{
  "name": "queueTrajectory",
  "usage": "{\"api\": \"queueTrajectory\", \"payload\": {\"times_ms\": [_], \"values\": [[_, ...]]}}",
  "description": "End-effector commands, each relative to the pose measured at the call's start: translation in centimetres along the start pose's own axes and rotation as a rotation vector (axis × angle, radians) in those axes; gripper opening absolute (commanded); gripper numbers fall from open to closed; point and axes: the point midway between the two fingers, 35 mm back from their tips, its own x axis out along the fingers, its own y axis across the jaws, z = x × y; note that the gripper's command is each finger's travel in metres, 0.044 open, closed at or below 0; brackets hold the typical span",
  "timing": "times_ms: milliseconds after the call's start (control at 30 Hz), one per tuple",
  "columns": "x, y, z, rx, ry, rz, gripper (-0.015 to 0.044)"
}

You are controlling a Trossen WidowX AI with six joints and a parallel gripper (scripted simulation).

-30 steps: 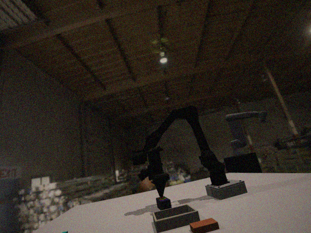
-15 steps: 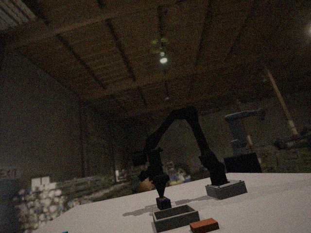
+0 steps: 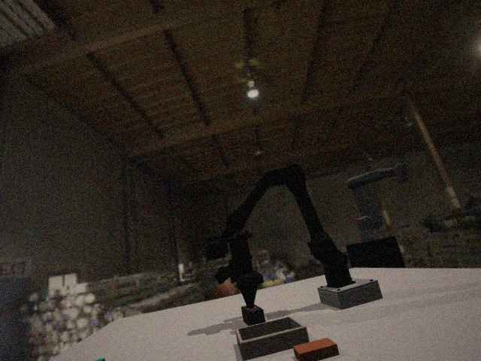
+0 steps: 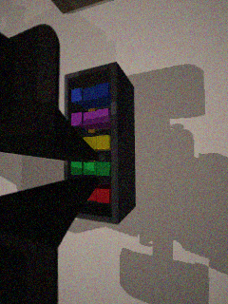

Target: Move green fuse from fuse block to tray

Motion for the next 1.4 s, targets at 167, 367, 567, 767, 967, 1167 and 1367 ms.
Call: {"api": "queueTrajectory", "payload": {"times_ms": [167,367,567,767,967,1167,1367], "values": [[0.0,0.0,0.0,0.0,0.0,0.0,0.0008],[0.0,0.0,0.0,0.0,0.0,0.0,0.0],[-0.3,0.0,0.0,0.0,0.0,0.0,0.0],[-0.6,0.0,0.0,0.0,0.0,0.001,0.0],[-0.9,0.0,0.1,-0.001,0.0,0.001,0.0],[-1.2,0.0,0.1,-0.001,0.0,0.001,0.0],[-1.5,0.0,0.1,-0.001,0.0,0.002,0.0]]}}
